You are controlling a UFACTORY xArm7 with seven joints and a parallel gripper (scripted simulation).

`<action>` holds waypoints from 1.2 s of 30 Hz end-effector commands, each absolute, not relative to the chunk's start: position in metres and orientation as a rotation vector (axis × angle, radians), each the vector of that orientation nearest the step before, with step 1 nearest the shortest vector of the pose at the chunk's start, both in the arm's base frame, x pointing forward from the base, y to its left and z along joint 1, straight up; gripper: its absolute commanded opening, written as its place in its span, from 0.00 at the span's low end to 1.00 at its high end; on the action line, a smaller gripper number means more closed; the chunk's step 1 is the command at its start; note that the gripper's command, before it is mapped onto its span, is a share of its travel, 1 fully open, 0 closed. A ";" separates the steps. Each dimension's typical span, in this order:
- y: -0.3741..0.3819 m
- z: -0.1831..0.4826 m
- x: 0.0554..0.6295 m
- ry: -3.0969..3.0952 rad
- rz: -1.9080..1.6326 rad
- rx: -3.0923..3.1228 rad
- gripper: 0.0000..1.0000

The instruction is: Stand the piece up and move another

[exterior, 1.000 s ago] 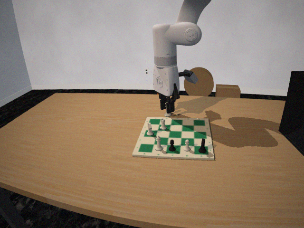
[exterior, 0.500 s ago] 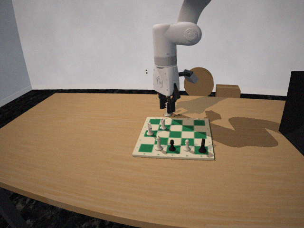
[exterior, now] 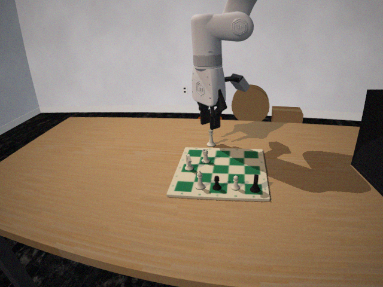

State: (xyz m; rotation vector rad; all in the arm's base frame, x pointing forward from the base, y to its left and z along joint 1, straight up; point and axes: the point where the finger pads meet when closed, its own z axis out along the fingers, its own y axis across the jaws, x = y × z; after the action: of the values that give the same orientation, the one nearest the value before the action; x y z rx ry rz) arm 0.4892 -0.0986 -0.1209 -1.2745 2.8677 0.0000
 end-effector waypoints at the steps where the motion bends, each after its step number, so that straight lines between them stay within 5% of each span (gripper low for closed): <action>1: -0.099 -0.100 0.490 2.865 -0.001 -1.273 0.42; 14: -0.099 -0.071 0.490 2.865 -0.001 -1.273 0.42; 15: -0.099 -0.071 0.490 2.865 -0.001 -1.273 1.00; 36: -0.099 -0.071 0.490 2.865 -0.001 -1.273 1.00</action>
State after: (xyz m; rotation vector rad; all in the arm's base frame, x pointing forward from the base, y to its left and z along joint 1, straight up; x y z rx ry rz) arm 0.4884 -0.0986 -0.0721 -1.2738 2.8680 0.0030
